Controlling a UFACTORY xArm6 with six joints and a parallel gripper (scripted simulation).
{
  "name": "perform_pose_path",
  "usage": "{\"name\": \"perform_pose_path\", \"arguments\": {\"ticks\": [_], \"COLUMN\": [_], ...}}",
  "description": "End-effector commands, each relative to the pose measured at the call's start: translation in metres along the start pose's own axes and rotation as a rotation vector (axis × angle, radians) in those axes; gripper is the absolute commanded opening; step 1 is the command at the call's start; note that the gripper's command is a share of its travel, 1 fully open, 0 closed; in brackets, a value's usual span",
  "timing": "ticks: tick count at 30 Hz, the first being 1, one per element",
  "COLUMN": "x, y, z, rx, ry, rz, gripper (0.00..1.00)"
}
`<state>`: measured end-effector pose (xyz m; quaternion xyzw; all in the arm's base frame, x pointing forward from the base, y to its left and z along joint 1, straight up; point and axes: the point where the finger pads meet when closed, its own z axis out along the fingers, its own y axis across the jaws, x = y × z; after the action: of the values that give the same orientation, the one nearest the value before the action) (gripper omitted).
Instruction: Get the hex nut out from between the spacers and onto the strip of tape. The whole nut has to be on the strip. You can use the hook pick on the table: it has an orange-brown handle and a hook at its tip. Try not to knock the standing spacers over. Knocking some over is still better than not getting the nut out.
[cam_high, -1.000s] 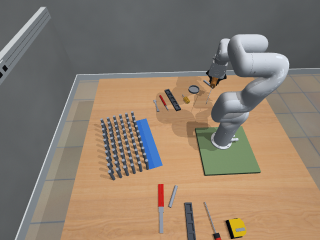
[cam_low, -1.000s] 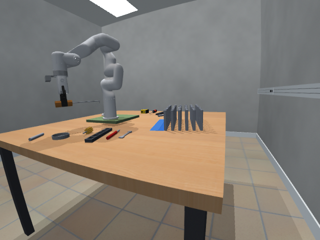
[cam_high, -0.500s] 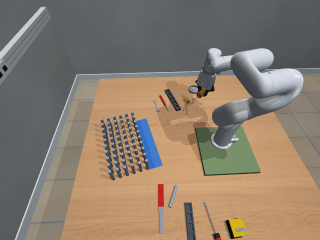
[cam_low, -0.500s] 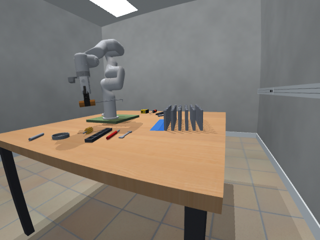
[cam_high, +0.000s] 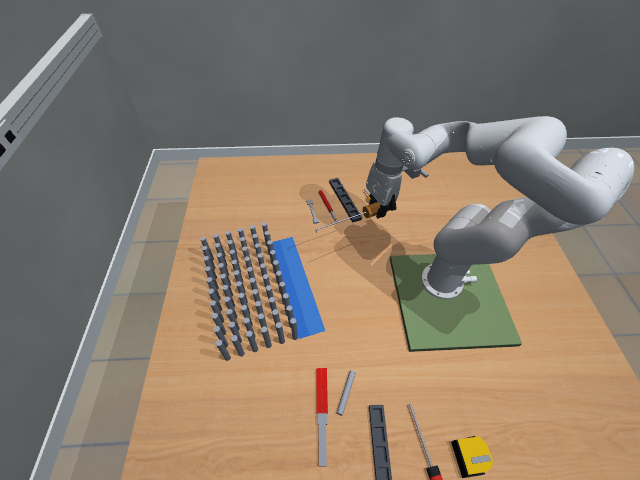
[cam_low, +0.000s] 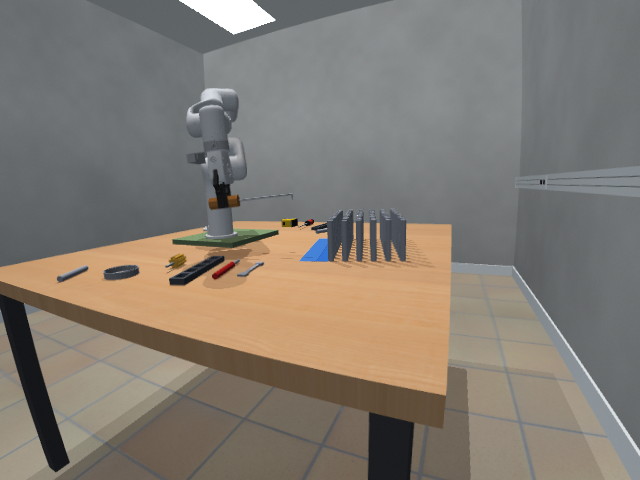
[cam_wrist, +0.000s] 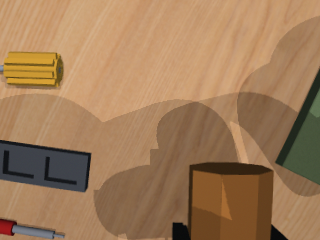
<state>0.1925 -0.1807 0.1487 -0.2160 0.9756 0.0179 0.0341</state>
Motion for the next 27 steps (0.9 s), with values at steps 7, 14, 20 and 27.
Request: {"name": "perform_pose_path", "arguments": {"ticks": [7, 14, 20, 27], "x": [-0.101, -0.103, -0.103, -0.103], "y": [0.025, 0.026, 0.026, 0.026], "z": [0.002, 0.002, 0.002, 0.002], "rx": [0.027, 0.027, 0.027, 0.028], "ry": [0.076, 0.076, 0.076, 0.075], "rz": [0.164, 0.169, 0.169, 0.169], "gripper": [0.0, 0.0, 0.0, 0.0]}}
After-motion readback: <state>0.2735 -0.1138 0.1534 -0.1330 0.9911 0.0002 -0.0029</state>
